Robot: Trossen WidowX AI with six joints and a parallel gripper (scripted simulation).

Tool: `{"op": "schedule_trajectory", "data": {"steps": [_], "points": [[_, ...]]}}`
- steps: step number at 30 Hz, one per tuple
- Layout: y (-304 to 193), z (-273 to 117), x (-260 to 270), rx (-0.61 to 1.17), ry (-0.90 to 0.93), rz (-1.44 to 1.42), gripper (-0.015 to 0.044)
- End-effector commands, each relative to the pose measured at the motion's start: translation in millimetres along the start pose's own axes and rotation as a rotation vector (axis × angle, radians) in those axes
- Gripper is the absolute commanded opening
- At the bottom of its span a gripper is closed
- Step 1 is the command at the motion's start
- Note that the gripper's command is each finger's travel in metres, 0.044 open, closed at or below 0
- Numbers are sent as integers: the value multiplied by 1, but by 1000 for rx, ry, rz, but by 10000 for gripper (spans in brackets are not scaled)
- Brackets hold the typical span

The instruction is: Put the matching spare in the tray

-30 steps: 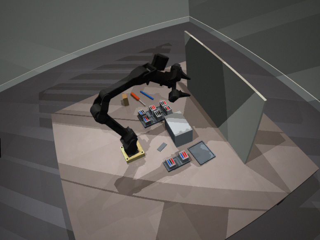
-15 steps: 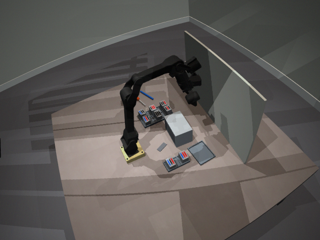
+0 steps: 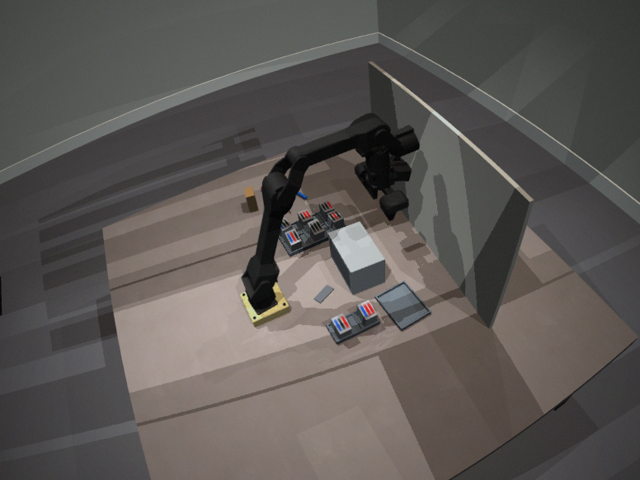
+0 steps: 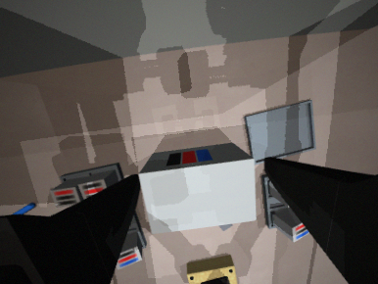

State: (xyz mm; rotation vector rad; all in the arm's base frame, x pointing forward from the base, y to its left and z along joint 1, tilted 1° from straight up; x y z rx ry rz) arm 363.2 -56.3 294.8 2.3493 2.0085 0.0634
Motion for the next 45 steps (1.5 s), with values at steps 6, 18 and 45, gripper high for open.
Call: {"op": "schedule_trajectory", "data": {"steps": [6,18,45], "points": [[1,1,0,6,6,-6,440],[-83,12,117,14,26,-796,440],[-214,82,168,41,78,-1657,300]]}}
Point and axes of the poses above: the point midway between the two fingers, 35 mm back from their tips, its own z axis out along the fingers, its own x axis across the jaws, y = z × x, the point moved 9 cm from there along -z, back along the fingers, and after that the axes turned 2 degrees about -z, right-handed, at the moved point
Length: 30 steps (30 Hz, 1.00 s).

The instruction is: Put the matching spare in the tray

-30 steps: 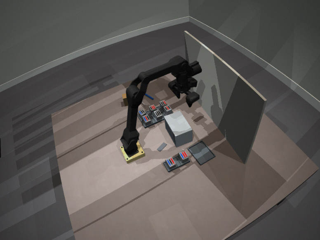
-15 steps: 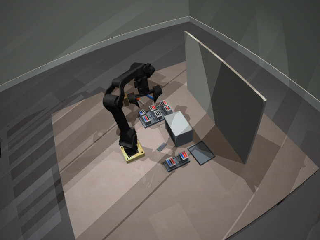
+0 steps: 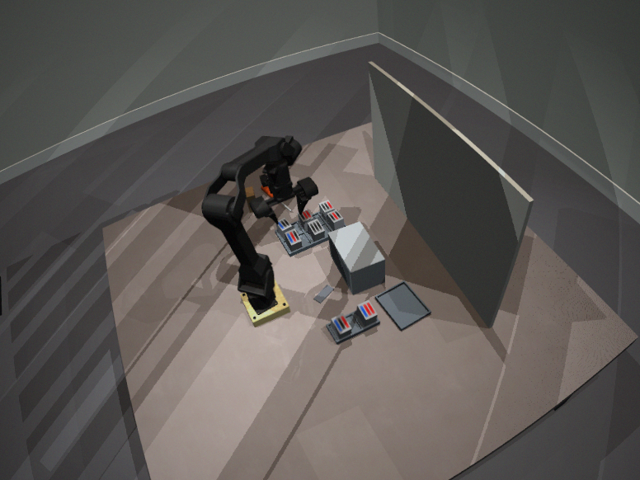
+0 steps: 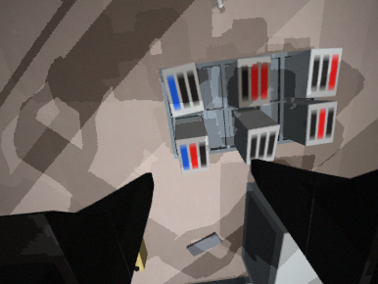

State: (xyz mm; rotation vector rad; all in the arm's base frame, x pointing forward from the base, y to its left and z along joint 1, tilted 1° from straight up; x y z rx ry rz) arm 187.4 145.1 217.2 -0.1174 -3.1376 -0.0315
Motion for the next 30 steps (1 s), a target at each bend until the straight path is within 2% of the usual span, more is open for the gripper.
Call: {"op": "schedule_trajectory", "data": {"steps": [1,12,30], "points": [[-4,22,4,1,7,-6,300],[-4,26,4,1,7,-6,300],[-3,55,2,1,7,-6,300]]}}
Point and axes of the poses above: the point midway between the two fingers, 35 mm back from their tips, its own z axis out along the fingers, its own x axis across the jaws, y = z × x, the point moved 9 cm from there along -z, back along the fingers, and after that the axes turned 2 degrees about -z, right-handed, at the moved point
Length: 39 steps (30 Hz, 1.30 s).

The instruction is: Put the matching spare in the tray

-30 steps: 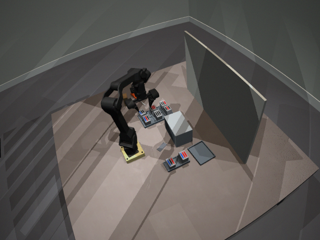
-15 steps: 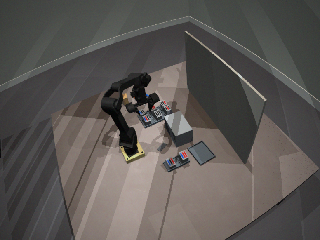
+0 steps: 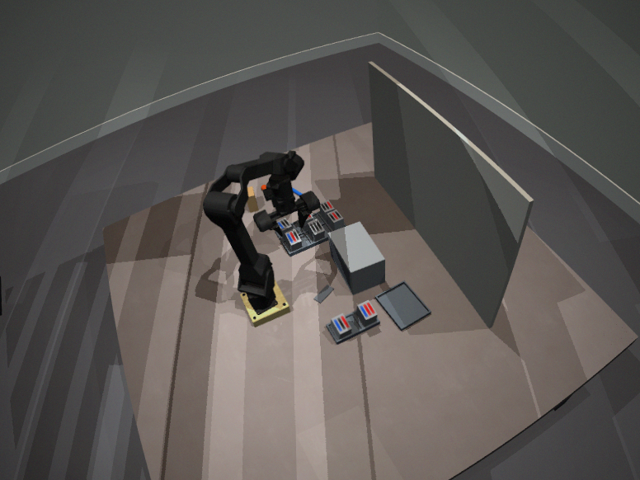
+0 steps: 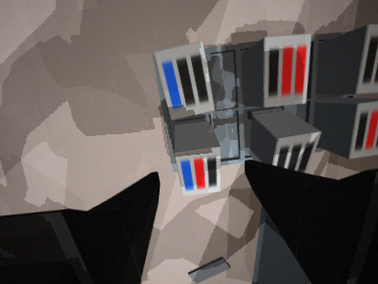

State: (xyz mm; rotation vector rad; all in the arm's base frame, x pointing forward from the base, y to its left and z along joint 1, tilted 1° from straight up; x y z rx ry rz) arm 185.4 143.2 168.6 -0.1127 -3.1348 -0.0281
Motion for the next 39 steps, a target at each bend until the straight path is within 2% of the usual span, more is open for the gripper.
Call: {"op": "schedule_trajectory", "data": {"steps": [1,28,36,39], "points": [[0,8,0,-2,4,-4,300],[-2,52,1,-1,4,-4,300],[-3,55,1,-1,4,-4,300],[-3,54,1,2,2,0,221]]}}
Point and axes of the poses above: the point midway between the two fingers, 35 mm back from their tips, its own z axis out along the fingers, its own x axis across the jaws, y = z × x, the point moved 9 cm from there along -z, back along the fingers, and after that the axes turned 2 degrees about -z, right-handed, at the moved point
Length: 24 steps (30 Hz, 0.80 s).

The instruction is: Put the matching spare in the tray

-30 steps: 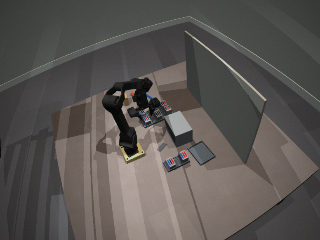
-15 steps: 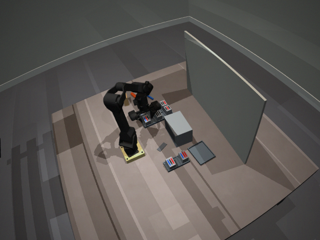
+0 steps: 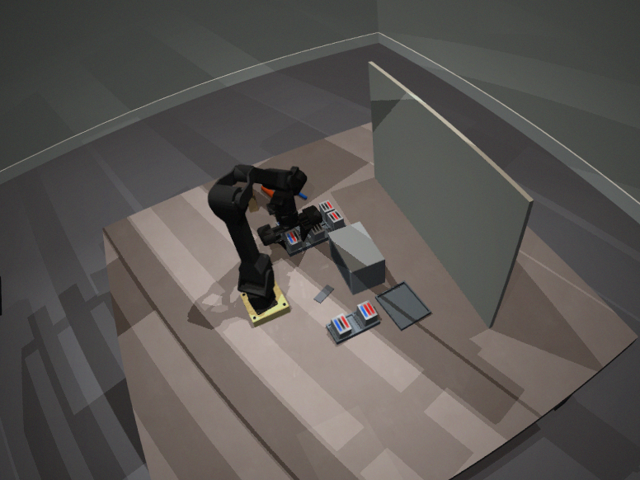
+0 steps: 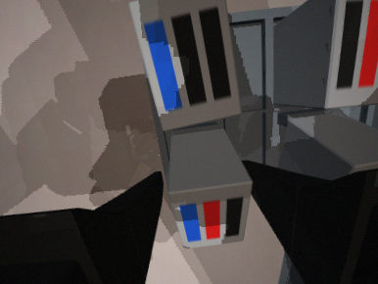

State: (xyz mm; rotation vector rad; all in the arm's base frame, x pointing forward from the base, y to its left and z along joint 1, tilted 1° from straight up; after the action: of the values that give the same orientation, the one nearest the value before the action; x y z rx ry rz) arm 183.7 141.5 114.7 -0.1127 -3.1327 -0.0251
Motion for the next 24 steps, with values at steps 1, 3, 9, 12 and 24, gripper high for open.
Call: {"op": "schedule_trajectory", "data": {"steps": [1,3,9,12,24], "points": [[0,0,0,0,0,0,195],[0,0,0,0,0,0,142],[0,0,0,0,0,0,103],[0,0,0,0,0,0,43],[1,-8,-1,-1,0,0,0]]}}
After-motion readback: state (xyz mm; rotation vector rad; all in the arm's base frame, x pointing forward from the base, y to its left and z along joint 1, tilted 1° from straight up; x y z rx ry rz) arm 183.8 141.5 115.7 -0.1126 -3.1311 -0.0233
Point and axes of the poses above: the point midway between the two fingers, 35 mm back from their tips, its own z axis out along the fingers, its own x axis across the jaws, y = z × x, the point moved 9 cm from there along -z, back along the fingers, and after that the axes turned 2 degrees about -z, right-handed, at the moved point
